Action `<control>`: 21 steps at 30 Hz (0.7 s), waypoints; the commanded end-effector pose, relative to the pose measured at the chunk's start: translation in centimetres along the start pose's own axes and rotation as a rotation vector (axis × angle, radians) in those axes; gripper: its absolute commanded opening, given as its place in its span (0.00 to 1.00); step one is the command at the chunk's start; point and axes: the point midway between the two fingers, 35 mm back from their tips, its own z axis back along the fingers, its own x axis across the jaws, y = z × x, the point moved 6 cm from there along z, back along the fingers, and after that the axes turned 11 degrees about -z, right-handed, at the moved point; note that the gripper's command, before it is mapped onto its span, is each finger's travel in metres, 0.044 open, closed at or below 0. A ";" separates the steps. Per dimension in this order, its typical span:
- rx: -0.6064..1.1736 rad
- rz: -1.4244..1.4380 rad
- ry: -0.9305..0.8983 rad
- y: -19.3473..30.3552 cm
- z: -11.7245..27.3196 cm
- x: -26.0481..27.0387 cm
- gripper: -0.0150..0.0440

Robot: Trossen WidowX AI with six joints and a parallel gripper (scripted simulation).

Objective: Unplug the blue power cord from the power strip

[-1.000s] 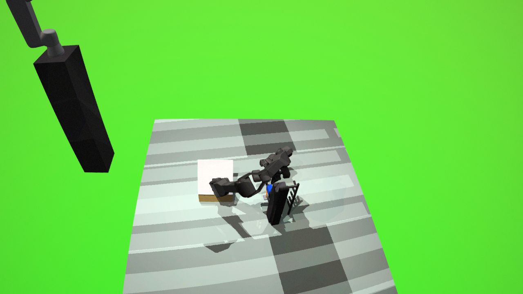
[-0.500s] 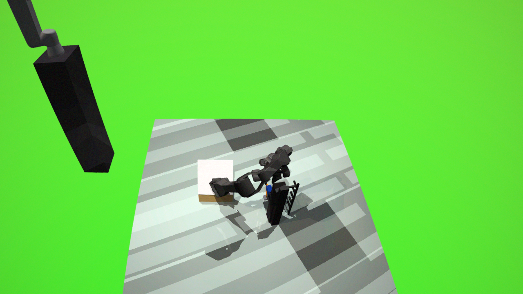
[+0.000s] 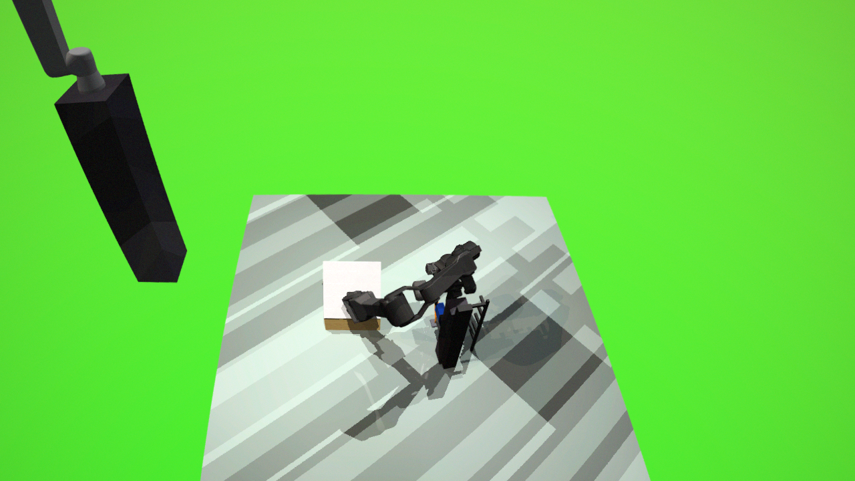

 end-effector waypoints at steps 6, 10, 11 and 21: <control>0.002 0.006 0.004 0.5 -0.2 0.0 0.53; 0.002 0.006 0.004 0.5 -0.9 0.0 0.53; 0.002 0.006 0.004 0.5 -1.0 0.0 0.53; 0.000 -0.001 0.001 0.5 -0.8 -0.1 0.29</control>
